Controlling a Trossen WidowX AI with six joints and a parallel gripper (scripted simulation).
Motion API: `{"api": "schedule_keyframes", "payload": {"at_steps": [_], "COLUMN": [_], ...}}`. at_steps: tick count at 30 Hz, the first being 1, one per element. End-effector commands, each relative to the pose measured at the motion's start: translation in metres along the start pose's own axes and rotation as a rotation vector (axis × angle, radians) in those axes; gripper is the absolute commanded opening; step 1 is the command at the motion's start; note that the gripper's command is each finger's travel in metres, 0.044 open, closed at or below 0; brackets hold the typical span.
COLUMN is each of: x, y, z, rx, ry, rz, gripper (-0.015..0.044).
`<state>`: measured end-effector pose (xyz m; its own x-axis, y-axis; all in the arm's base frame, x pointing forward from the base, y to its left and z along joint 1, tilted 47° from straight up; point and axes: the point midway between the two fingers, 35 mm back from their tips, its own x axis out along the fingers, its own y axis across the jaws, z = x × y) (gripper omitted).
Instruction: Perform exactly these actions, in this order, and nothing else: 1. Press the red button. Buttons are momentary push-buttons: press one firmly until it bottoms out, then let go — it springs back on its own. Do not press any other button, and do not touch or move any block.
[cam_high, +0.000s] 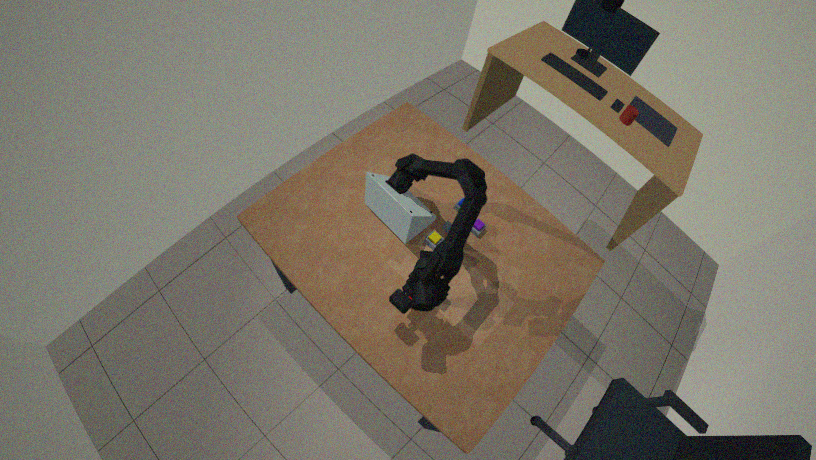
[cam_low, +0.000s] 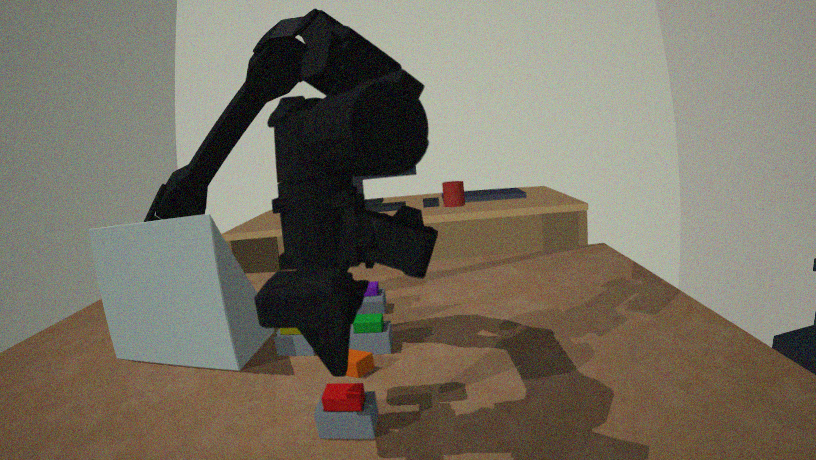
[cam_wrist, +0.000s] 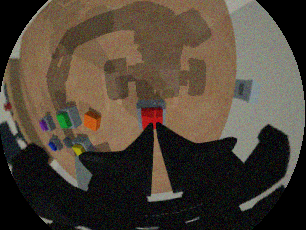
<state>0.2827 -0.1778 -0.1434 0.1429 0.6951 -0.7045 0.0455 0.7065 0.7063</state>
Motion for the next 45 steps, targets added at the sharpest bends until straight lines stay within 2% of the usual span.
{"api": "schedule_keyframes", "payload": {"at_steps": [1,13,31,34,39,41,45], "x": [0.008,0.026,0.026,-0.004,-0.008,-0.012,-0.034], "y": [0.001,0.002,0.002,0.001,0.001,0.010,0.068], "z": [-0.001,-0.001,-0.001,-0.001,-0.001,0.004,0.029], "rx": [0.008,0.008,0.008,0.007,0.008,0.010,0.018], "ry": [-0.002,-0.002,-0.002,-0.002,-0.002,-0.001,0.001], "rz": [0.007,0.008,0.008,0.005,0.006,0.001,-0.021], "gripper": [0.0020,0.0020,0.0020,0.0020,0.0020,0.0072,0.0178]}}
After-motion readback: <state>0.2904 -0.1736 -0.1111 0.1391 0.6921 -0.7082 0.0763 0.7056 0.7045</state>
